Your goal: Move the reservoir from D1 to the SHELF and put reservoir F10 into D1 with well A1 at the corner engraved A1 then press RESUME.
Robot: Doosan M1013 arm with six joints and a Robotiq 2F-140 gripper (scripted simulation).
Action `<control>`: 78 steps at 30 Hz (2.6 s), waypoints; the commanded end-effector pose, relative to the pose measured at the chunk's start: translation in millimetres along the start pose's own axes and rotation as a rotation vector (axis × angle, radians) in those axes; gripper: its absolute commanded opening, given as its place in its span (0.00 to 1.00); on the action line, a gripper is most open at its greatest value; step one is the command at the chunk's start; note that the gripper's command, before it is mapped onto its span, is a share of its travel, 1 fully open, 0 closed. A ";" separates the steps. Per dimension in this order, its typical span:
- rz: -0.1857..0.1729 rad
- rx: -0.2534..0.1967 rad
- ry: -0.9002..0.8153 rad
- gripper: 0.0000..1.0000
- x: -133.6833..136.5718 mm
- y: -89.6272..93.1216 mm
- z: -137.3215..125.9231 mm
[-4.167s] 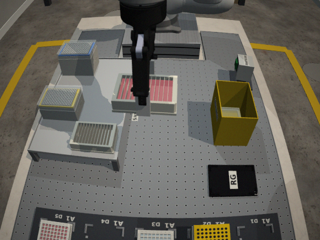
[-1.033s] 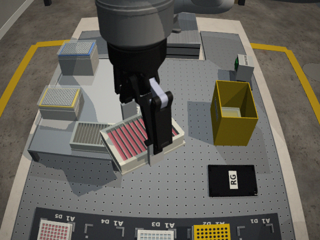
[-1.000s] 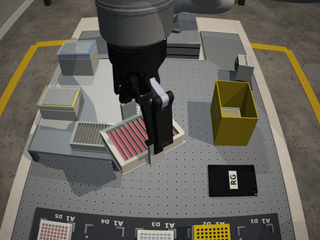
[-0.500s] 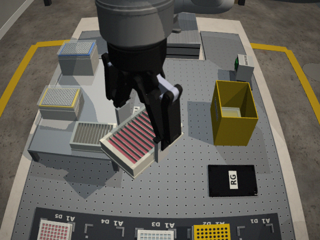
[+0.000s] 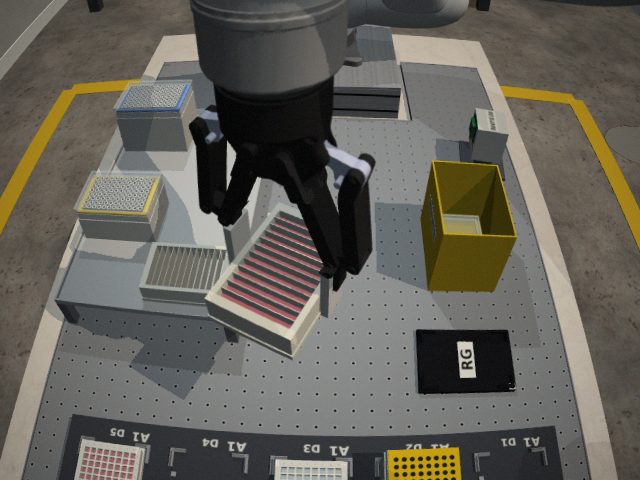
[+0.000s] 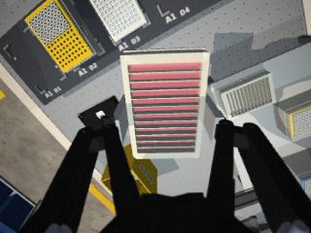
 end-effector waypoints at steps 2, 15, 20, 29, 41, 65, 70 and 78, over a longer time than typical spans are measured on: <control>0.000 0.000 -0.100 0.00 0.0 -0.2 0.0; 0.000 0.000 -0.320 0.00 0.0 -0.2 0.0; 0.000 0.000 -0.420 0.00 0.0 -0.2 0.0; 0.000 0.000 -0.459 0.00 0.0 -0.2 0.0; 0.000 0.000 -0.459 0.00 -15.9 -0.2 -3.5; 0.000 0.000 -0.459 0.00 -61.5 -0.2 -13.5; 0.000 0.000 -0.459 0.00 -72.9 -0.2 -16.0; 0.000 0.000 -0.459 0.00 -88.9 -0.2 -19.5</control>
Point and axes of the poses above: the point where the finger pads meet when closed, its own y axis out along the fingers, its own x axis across the jaws, z = x × y, the point moved 3 cm from there along -y, back along the fingers, and after that the axes turned 14 degrees about -y, right-handed, at the moved point
